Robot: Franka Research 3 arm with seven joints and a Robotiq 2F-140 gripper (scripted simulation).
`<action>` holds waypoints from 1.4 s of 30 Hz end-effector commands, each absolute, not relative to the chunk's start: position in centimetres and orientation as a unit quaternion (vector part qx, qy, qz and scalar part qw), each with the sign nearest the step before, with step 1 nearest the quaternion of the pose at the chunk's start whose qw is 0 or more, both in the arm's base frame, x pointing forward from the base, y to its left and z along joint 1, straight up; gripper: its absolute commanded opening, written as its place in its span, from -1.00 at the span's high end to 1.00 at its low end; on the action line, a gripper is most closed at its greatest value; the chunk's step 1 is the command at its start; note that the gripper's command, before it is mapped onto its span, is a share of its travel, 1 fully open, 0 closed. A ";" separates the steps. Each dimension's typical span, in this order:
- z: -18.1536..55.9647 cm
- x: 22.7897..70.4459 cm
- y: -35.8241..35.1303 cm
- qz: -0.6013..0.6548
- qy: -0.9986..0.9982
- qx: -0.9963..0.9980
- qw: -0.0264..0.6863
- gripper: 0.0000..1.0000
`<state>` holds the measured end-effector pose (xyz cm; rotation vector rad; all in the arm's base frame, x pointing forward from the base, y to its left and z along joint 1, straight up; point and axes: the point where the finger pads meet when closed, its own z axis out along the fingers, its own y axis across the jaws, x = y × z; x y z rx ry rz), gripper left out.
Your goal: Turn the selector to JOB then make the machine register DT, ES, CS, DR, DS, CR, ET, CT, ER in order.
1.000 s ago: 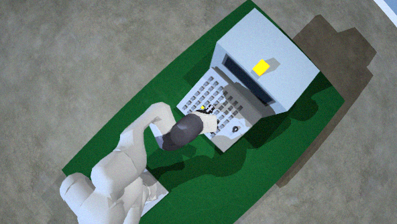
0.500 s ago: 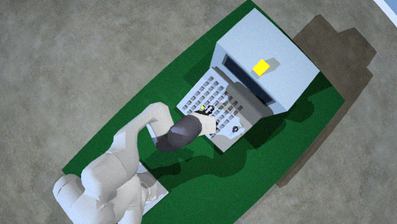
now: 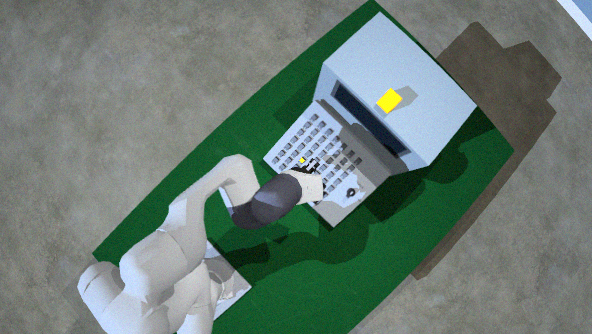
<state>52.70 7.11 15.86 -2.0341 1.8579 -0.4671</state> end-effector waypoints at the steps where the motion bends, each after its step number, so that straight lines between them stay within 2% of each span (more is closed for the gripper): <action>1: 15.8 52.5 5.9 -0.175 0.593 -0.770 0.159 0.80; 42: 16.5 52.8 -0.4 -0.214 0.332 -0.913 0.099 0.80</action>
